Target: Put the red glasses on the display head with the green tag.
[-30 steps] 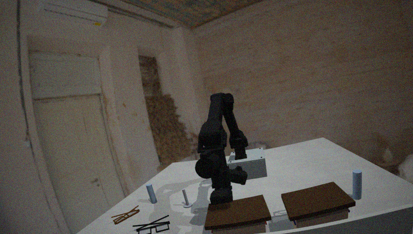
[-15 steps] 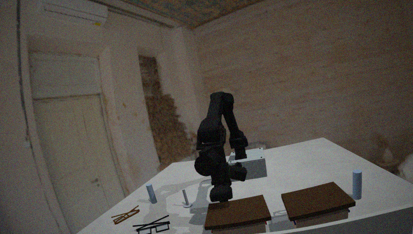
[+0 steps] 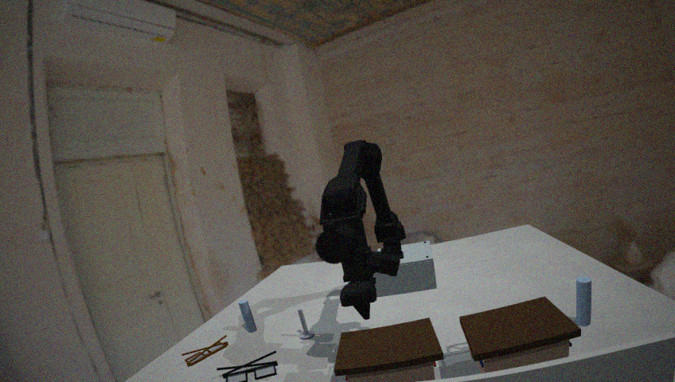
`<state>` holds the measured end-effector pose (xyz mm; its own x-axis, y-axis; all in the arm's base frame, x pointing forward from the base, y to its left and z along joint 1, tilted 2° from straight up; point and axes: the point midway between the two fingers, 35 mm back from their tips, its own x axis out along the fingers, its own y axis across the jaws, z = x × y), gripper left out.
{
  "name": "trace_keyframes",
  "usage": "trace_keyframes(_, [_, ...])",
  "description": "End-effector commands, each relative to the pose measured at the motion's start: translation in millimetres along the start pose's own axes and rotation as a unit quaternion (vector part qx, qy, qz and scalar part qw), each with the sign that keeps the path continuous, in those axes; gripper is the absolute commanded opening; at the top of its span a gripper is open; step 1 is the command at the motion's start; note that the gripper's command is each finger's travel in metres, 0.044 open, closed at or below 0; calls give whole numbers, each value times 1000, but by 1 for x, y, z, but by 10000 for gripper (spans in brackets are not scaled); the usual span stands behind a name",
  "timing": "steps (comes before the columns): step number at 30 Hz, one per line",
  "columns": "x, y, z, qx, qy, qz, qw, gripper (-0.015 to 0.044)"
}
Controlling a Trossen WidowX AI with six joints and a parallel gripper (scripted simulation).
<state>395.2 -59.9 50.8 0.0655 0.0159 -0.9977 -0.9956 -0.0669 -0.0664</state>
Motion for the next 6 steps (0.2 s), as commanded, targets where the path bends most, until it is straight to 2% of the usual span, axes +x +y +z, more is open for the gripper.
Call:
trace_keyframes(1, [0, 8, -1, -2, 2, 3, 1000, 107])
trace_keyframes(6, [-9, 26, -1, -2, 2, 3, 1000, 107])
